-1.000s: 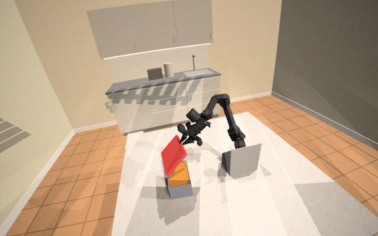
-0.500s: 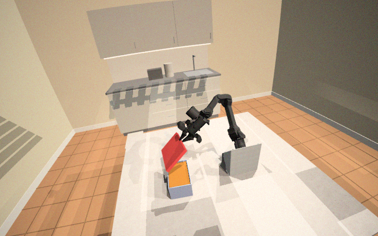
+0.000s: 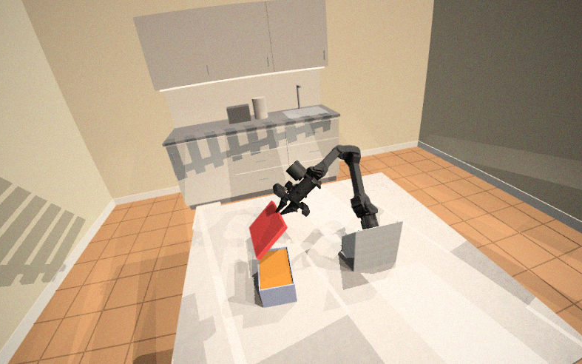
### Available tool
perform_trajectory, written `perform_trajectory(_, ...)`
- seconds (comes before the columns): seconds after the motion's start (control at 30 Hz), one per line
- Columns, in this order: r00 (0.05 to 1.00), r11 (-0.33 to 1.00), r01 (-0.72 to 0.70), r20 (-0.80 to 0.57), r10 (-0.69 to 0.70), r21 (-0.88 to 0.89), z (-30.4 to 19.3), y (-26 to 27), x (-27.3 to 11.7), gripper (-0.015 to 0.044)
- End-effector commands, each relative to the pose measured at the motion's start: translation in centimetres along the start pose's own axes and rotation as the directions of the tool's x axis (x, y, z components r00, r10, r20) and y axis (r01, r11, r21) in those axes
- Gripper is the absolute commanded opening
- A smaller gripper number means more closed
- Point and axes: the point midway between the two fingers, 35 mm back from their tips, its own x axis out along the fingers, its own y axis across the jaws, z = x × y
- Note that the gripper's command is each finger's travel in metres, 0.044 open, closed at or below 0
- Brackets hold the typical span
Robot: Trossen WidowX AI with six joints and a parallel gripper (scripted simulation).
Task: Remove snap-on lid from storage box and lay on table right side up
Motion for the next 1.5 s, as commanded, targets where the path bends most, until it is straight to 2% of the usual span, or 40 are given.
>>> perform_trajectory(0.0, 1.0, 1.0, -0.007, -0.005, 0.007, -0.002, 0.9, 0.1, -0.1, 0.0)
perform_trajectory(1.47, 1.0, 1.0, -0.007, -0.002, 0.007, -0.005, 9.7, -0.3, -0.7, 0.0)
